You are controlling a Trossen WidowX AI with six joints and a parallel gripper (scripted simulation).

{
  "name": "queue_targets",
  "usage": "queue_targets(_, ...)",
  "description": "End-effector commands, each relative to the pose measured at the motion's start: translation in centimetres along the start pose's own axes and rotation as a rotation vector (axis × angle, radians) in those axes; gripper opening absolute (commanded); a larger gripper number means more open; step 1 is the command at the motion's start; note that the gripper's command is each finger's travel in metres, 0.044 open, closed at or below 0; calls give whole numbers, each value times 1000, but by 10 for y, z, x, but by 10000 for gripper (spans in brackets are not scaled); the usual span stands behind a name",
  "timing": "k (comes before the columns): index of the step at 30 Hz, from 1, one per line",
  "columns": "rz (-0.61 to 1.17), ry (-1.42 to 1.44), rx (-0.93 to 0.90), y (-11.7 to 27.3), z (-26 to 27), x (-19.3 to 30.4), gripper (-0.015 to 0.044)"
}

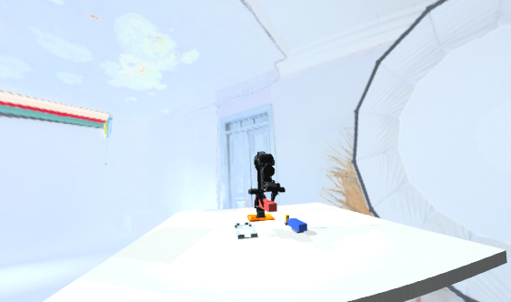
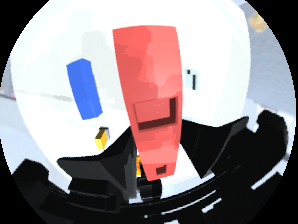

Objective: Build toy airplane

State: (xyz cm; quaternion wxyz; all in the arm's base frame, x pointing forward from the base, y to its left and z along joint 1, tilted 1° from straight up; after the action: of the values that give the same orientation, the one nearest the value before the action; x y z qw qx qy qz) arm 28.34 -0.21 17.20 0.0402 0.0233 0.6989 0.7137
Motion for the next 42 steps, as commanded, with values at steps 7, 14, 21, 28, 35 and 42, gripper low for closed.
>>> queue_targets(7, 2, 8, 2, -14, -32, -1, 0)
queue_targets(14, 2, 9, 4, -22, -53, 1, 0)
queue_targets(21, -2, 0, 10, -31, -74, 5, 0)
queue_targets(28, 0, 5, 11, -39, -95, 10, 0)
queue_targets(35, 3, 16, 11, -48, -116, 17, 0)
queue_targets(42, 5, 24, 10, -53, -128, 23, 26)
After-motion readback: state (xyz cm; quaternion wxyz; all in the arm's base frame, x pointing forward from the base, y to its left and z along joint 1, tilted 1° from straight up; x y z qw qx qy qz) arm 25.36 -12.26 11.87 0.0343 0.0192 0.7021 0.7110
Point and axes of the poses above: the point midway between the two fingers, 35 mm back from their tips, its own y axis back along the fingers, its own z axis across the jaws, x = y × z, the point moved 2 cm from there along y, back along the fingers, and after that the axes turned 12 degrees about -y, right-handed, at the moved point
